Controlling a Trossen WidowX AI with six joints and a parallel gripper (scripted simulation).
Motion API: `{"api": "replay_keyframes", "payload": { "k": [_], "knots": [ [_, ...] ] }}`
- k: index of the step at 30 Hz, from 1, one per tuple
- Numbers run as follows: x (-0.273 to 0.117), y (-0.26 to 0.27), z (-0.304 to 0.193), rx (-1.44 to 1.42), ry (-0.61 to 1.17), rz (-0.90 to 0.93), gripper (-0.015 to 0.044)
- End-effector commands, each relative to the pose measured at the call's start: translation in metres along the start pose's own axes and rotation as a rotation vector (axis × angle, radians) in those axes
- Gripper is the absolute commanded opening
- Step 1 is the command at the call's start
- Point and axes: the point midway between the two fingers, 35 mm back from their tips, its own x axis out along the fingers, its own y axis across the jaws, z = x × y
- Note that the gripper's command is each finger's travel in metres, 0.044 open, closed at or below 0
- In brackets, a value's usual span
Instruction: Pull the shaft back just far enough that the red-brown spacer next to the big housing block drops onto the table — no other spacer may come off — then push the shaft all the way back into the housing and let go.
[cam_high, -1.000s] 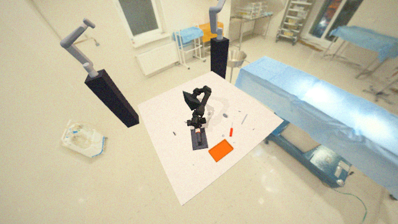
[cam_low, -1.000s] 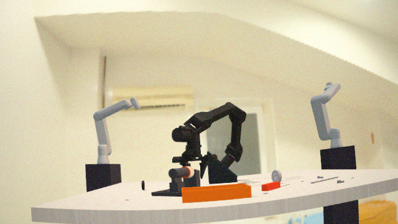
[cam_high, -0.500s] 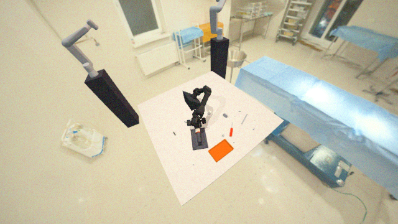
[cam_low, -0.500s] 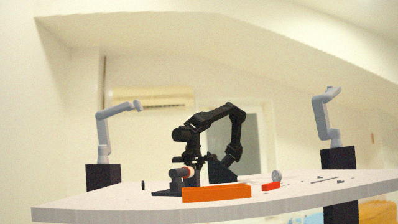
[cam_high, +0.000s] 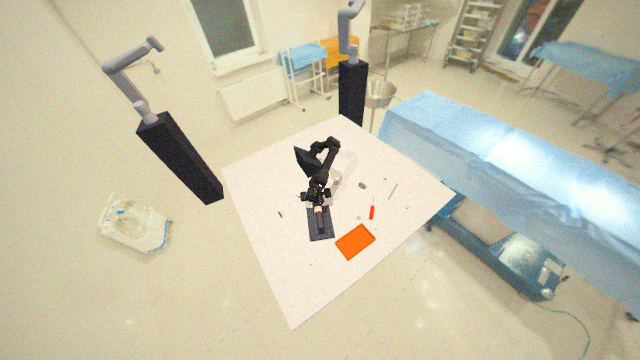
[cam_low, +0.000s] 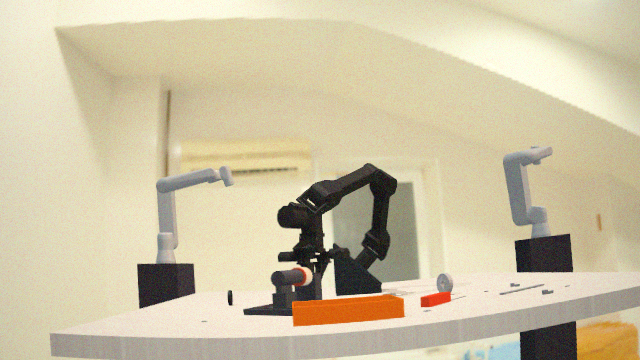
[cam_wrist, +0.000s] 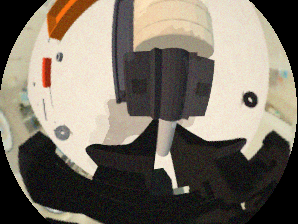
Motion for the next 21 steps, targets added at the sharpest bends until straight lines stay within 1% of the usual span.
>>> {"api": "replay_keyframes", "payload": {
  "k": [1, 21],
  "knots": [
    [-0.0008, 0.0009, -0.0045, -0.001, 0.004, -0.001, 0.0000],
    [-0.0007, 0.0008, -0.0077, -0.001, 0.004, -0.001, 0.0000]
  ]
}}
